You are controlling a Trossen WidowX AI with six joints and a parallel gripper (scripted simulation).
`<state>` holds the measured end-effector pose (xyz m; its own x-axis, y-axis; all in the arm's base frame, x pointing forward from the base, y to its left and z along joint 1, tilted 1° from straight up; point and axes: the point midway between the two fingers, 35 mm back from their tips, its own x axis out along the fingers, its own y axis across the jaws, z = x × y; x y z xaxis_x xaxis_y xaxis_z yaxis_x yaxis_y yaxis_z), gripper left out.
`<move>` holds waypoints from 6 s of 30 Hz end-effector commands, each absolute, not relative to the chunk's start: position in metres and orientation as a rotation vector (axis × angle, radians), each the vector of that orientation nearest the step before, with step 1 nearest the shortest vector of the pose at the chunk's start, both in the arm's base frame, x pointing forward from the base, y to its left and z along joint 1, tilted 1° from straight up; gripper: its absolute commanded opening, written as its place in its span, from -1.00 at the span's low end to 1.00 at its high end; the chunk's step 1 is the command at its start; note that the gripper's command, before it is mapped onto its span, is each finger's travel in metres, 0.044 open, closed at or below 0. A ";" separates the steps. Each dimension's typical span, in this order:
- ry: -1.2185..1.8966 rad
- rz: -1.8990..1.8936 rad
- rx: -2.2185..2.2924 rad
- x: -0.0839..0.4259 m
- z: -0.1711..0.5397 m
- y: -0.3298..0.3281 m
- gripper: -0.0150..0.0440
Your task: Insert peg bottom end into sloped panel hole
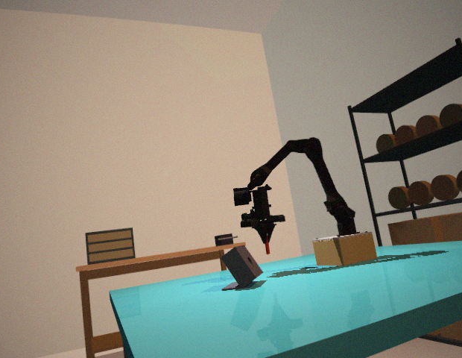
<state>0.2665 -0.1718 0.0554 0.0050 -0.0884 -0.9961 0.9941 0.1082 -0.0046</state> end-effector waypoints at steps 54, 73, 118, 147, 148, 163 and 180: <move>1.379 -0.733 0.314 0.299 0.044 -0.138 -0.49; 1.412 -0.588 0.062 0.309 0.042 -0.125 -0.49; 1.441 -0.258 -0.534 0.330 0.039 -0.089 -0.49; 1.425 -0.060 -0.914 0.341 0.040 -0.063 -0.49; 1.424 -0.053 -0.927 0.341 0.040 -0.062 -0.49; 1.406 0.044 -1.123 0.346 0.041 -0.047 -0.49; 1.378 0.148 -1.344 0.350 0.042 -0.030 -0.49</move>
<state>0.3494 -0.0332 0.0421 0.2949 -0.5950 -0.7476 -0.7288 0.3660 -0.5787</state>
